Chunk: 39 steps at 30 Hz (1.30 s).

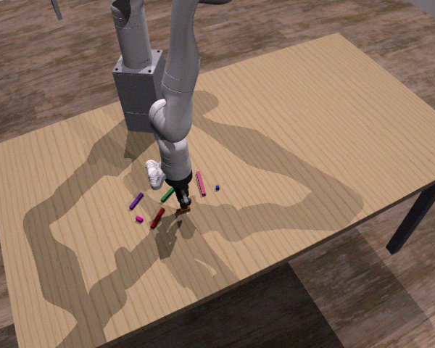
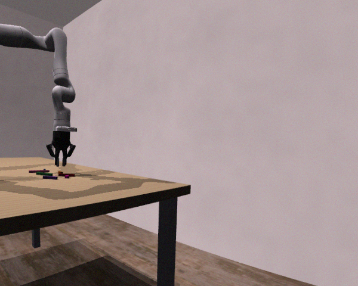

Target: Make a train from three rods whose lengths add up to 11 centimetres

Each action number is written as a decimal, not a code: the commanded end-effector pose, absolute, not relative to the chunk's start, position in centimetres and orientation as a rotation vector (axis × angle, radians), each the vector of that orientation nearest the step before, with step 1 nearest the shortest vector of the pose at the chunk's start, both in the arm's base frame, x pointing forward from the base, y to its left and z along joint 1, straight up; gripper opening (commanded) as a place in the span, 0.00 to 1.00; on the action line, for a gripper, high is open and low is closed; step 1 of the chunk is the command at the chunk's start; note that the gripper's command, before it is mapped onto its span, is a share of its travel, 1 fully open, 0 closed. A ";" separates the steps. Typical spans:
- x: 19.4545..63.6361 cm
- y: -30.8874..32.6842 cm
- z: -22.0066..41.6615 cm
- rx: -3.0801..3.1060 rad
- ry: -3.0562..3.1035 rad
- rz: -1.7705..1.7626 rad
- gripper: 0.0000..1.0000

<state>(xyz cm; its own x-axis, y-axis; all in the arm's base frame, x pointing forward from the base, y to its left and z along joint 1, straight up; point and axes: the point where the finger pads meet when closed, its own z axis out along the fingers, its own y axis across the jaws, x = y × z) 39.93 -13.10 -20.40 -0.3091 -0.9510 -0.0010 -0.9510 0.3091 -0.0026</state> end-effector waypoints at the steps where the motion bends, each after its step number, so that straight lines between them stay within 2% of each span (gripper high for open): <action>1: 39.8 -13.2 -20.8 -1.845 2.543 0.000 0.24; 39: 39.8 -13.2 -22.0 -1.845 2.543 0.000 0.24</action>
